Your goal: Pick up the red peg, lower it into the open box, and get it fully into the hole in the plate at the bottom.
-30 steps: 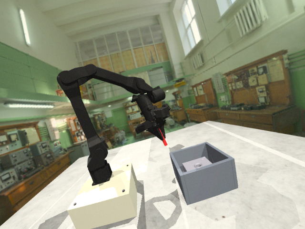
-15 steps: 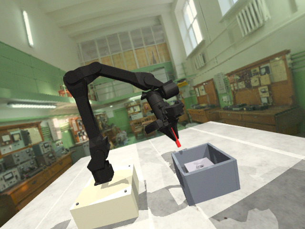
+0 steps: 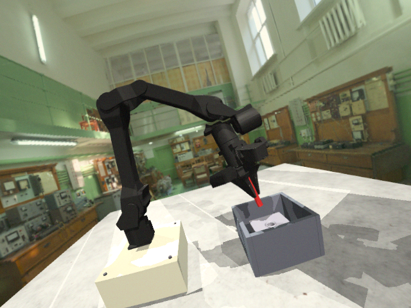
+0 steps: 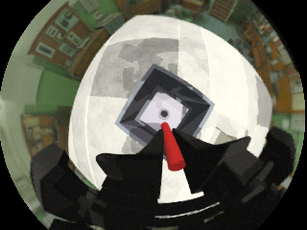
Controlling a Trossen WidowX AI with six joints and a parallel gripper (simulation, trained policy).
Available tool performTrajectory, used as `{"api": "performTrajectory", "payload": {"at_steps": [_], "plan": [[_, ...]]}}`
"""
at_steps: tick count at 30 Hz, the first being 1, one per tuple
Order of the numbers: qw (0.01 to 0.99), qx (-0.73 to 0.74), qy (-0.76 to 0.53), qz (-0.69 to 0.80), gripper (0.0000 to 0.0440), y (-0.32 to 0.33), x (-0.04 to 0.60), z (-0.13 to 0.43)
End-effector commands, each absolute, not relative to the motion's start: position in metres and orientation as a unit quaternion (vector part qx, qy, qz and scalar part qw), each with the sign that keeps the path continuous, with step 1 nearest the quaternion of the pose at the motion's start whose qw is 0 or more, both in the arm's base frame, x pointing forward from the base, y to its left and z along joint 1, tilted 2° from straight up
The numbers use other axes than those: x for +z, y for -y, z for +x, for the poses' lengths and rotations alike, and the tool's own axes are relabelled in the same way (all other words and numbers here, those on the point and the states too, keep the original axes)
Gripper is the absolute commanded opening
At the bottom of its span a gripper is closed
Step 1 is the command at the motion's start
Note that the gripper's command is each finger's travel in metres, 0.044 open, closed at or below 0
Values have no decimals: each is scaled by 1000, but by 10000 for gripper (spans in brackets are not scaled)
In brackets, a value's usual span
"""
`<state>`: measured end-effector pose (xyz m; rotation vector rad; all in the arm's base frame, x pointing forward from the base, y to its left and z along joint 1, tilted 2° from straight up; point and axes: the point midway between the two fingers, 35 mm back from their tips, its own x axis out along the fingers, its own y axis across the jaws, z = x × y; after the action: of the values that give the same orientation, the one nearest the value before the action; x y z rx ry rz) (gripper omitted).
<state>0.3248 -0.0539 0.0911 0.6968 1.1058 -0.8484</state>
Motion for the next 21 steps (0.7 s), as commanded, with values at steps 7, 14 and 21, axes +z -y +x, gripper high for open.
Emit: {"api": "performTrajectory", "payload": {"at_steps": [7, 14, 21], "plan": [[698, -384, -509, 325, 3, 69, 71, 337], [689, -384, -527, 316, 90, 76, 48, 338], [689, -380, -539, 299, 185, 84, 41, 348]]}}
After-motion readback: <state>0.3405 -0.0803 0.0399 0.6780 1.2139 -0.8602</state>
